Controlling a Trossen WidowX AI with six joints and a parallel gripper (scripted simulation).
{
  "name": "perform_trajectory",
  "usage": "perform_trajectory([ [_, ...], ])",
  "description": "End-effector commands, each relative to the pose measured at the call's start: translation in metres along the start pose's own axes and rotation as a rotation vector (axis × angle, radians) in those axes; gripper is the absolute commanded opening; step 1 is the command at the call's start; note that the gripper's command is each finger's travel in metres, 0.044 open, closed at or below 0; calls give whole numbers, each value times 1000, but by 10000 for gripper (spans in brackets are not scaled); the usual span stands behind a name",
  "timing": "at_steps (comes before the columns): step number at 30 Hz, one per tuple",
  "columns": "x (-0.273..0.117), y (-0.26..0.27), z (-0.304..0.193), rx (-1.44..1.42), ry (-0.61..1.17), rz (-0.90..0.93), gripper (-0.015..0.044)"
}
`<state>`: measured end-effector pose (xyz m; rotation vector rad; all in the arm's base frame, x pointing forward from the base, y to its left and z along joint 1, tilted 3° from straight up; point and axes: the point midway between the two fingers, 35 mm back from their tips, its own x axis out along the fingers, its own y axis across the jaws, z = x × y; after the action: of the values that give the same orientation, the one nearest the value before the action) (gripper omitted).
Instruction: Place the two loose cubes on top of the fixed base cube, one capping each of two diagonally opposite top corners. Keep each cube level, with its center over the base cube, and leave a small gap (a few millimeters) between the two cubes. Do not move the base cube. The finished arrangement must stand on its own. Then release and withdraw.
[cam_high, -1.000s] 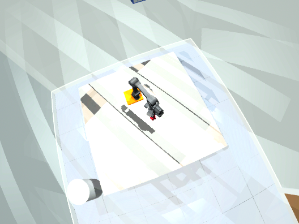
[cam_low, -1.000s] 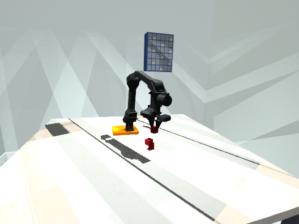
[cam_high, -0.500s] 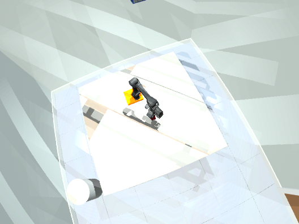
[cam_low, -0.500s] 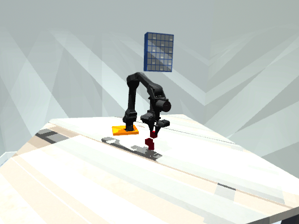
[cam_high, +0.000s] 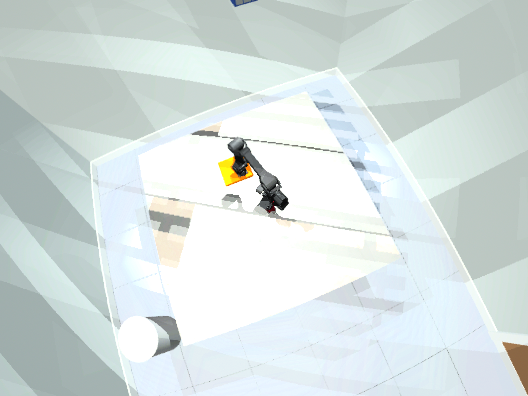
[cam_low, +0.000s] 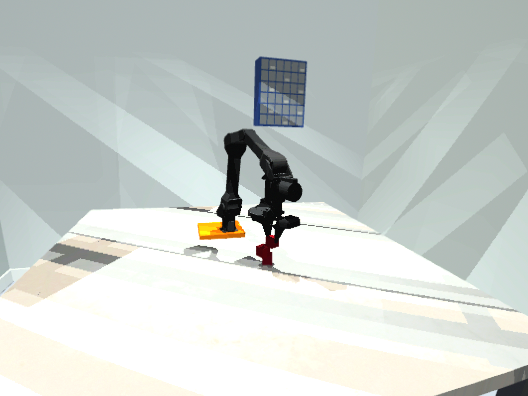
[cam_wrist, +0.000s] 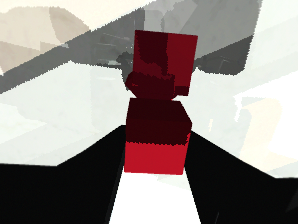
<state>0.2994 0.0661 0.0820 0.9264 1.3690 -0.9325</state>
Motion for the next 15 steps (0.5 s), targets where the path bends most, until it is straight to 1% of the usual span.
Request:
perform_trajectory([
  [1,9,-1,0,-1,1,-8,105],
  [6,18,-1,0,-4,-1,-8,105],
  [15,19,-1,0,-6,-1,-8,105],
])
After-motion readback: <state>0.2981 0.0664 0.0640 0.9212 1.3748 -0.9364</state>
